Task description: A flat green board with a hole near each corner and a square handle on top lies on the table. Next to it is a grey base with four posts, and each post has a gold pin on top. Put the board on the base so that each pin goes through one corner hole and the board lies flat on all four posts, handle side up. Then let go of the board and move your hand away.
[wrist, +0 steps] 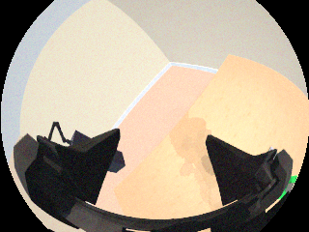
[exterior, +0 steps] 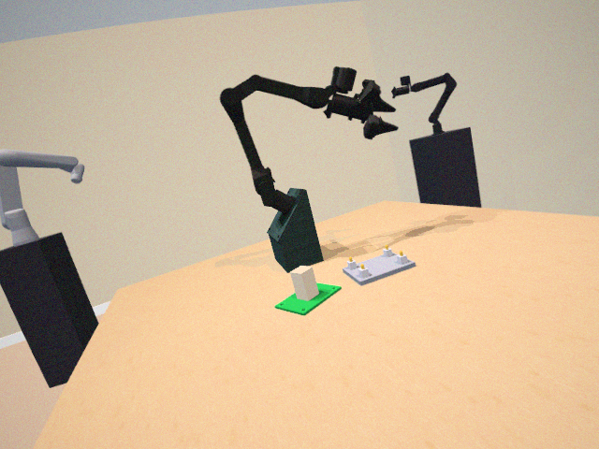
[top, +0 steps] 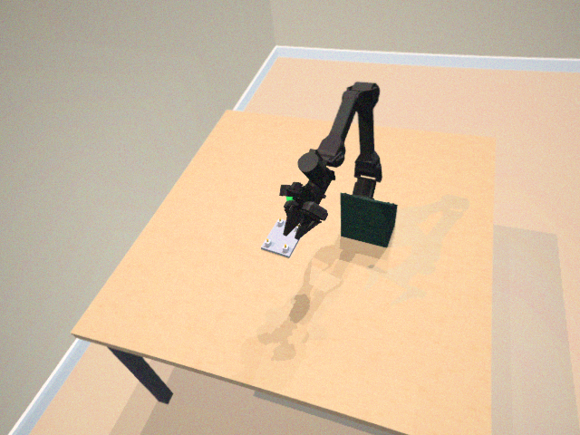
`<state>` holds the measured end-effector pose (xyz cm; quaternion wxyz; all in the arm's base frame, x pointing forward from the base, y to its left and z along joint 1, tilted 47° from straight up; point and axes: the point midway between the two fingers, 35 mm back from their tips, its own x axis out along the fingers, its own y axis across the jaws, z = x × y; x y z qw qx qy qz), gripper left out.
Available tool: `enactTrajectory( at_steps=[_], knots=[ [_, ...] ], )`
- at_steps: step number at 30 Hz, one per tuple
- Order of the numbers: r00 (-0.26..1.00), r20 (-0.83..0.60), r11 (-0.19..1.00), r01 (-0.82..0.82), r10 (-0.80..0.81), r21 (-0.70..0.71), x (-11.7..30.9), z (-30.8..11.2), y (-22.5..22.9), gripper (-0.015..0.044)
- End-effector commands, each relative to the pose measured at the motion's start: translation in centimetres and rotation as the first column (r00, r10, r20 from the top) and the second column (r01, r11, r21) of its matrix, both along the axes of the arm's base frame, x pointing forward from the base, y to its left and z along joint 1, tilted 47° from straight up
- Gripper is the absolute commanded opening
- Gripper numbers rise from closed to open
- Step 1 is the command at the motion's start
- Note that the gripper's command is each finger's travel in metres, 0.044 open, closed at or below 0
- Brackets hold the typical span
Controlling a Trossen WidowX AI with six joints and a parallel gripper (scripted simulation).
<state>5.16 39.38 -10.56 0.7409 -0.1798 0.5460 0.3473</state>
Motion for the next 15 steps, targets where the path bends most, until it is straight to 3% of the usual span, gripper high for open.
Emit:
enactTrajectory(
  at_steps=[1, 8, 15],
  knots=[
    [0.994, 0.093, 0.995, 0.058, -0.050, -0.082, 5.9, 1.3, -2.4, 0.0440],
    [0.966, 0.231, 0.942, 0.182, -0.118, -0.280, 16.1, 4.4, -9.9, 0.0440],
    [0.946, 0.290, 0.820, 0.279, -0.145, -0.501, 22.7, 7.9, -20.1, 0.0440]
  ],
)
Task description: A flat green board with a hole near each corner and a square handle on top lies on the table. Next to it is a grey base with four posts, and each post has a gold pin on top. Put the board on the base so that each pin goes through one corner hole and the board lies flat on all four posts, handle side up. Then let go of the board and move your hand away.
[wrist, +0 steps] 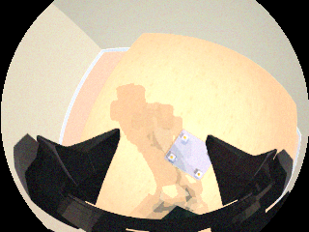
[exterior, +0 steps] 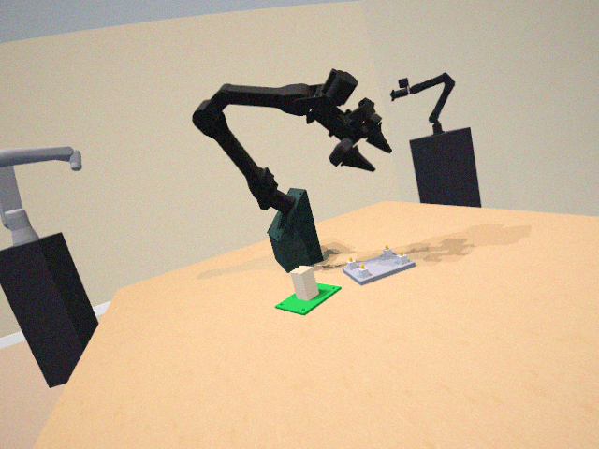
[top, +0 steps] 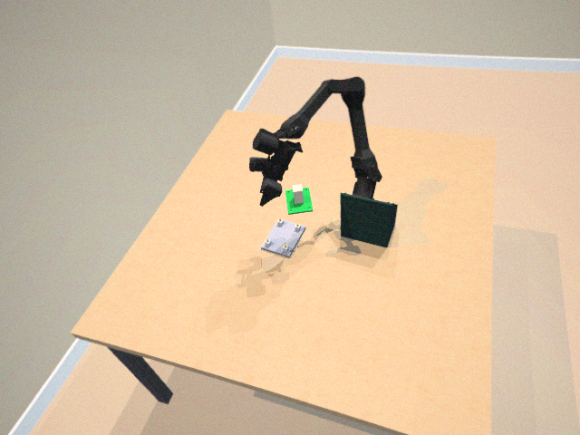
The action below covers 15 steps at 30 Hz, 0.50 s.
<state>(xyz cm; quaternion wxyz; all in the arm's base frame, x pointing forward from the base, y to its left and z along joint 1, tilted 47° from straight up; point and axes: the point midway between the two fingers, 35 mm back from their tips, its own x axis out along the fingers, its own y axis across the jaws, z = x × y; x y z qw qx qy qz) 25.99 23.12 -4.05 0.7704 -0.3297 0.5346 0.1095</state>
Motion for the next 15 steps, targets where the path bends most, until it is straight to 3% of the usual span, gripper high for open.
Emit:
enactTrajectory(
  at_steps=[1, 7, 13, 15],
  knots=[
    [0.999, -0.002, 0.990, 0.045, -0.045, -0.132, 2.5, 2.0, -5.4, 0.0440],
    [0.989, -0.055, 0.932, 0.107, -0.134, -0.348, 4.5, 5.4, -15.1, 0.0440],
    [0.958, -0.159, 0.837, 0.119, -0.238, -0.534, 3.7, 9.1, -24.4, 0.0440],
    [0.950, -0.180, 0.821, 0.115, -0.256, -0.559, 3.4, 9.5, -25.6, 0.0440]
  ],
)
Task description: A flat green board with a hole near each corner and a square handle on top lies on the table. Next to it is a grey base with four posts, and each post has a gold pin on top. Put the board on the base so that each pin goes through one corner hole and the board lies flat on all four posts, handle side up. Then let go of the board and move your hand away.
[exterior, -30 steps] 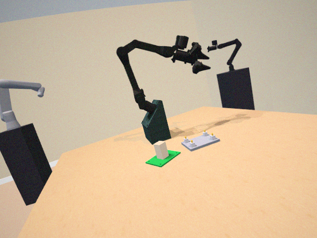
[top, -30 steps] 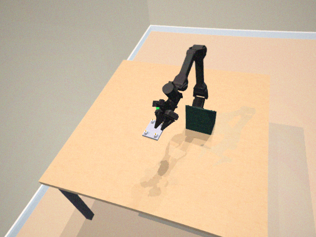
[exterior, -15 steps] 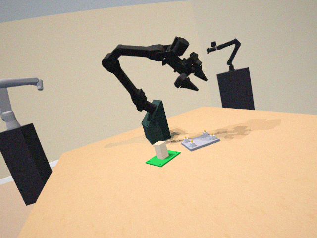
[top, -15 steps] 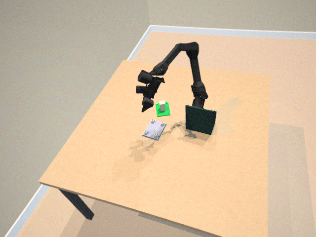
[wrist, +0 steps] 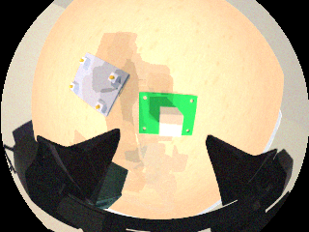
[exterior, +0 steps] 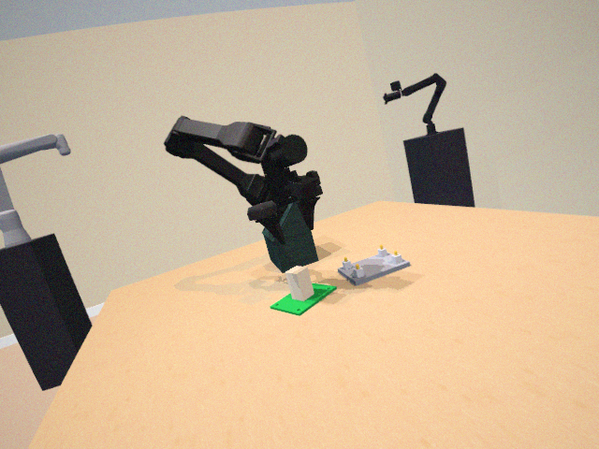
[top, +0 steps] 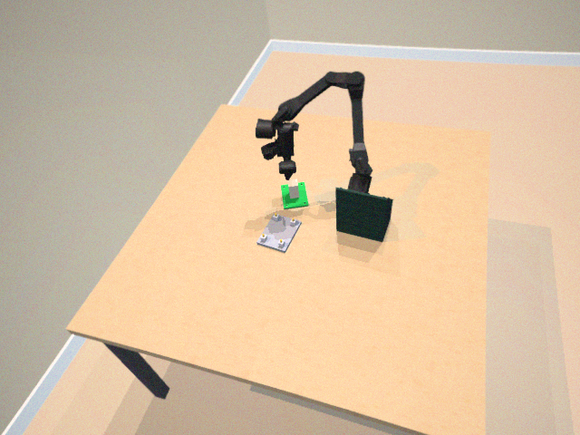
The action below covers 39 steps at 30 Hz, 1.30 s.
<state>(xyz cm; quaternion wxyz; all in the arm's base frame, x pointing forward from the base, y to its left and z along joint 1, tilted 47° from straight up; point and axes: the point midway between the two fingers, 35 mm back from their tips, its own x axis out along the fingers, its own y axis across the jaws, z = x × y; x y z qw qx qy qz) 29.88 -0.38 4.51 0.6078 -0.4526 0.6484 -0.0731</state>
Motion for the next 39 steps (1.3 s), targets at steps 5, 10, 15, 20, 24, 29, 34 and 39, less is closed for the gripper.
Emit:
enactTrajectory(
  at_steps=[5, 10, 15, 20, 24, 29, 34, 39],
  knots=[
    [0.998, -0.062, 0.998, 0.020, -0.024, -0.060, -0.4, 0.8, -2.3, 0.0440],
    [0.998, -0.061, 0.998, 0.020, -0.024, -0.061, -0.1, -1.6, -4.9, 0.0440],
    [0.998, -0.061, 0.998, 0.020, -0.024, -0.061, 0.0, -1.9, -5.2, 0.0440],
    [0.998, -0.061, 0.998, 0.020, -0.024, -0.062, 0.0, -2.6, -6.0, 0.0440],
    [0.998, -0.060, 0.998, 0.022, -0.026, -0.060, 0.1, -3.0, -6.3, 0.0440],
    [0.998, -0.059, 0.998, 0.026, -0.029, -0.058, 0.2, -3.6, -6.9, 0.0440],
    [0.998, -0.059, 0.998, 0.025, -0.028, -0.058, 0.3, -4.2, -7.5, 0.0440],
    [0.998, -0.060, 0.998, 0.024, -0.027, -0.058, 0.4, -4.7, -8.1, 0.0440]
  ],
)
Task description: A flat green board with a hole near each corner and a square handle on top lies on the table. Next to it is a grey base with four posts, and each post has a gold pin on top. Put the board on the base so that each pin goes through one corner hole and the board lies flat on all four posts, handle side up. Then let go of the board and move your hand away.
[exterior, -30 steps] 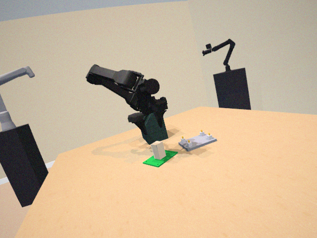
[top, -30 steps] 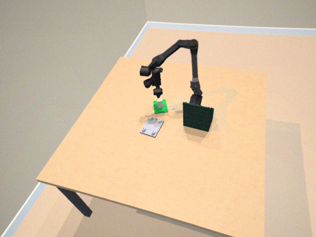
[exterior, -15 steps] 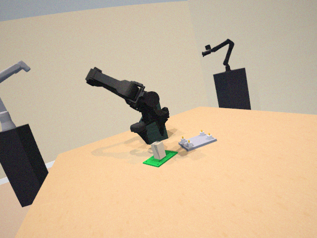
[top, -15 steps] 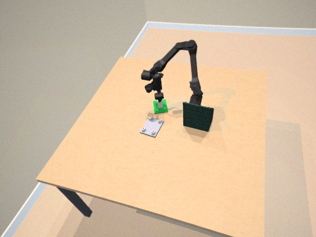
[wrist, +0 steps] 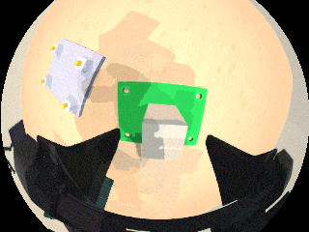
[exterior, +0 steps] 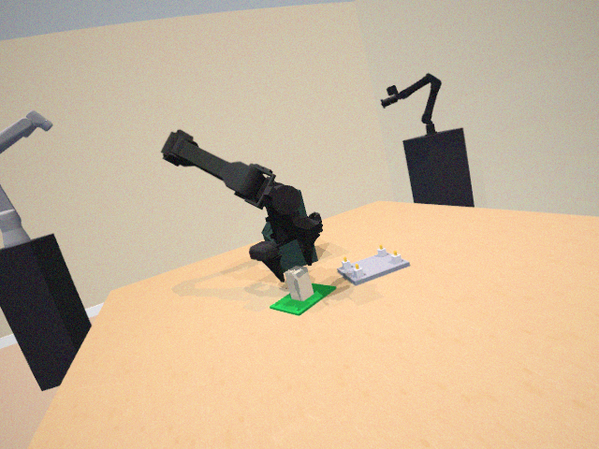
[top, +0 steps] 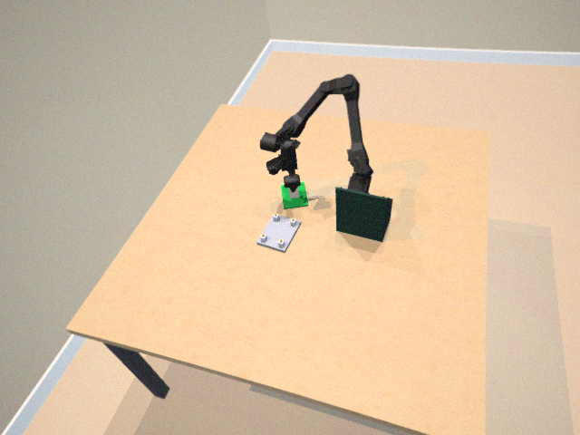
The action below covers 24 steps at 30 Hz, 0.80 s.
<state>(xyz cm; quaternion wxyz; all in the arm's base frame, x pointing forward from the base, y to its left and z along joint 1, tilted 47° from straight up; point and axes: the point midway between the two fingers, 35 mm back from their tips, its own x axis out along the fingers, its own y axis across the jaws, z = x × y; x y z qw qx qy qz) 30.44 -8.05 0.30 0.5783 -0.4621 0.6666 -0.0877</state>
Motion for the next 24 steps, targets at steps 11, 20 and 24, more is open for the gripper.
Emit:
enactTrajectory(
  at_steps=[11, 20, 24],
  knots=[
    [1.000, -0.013, 1.000, -0.002, 0.002, -0.005, -0.1, -1.7, -1.7, 0.0440],
    [1.000, -0.014, 1.000, -0.004, 0.004, -0.009, -0.1, -2.7, -2.9, 0.0440],
    [1.000, -0.014, 1.000, -0.004, 0.004, -0.009, -0.1, -2.8, -3.0, 0.0414]
  ],
)
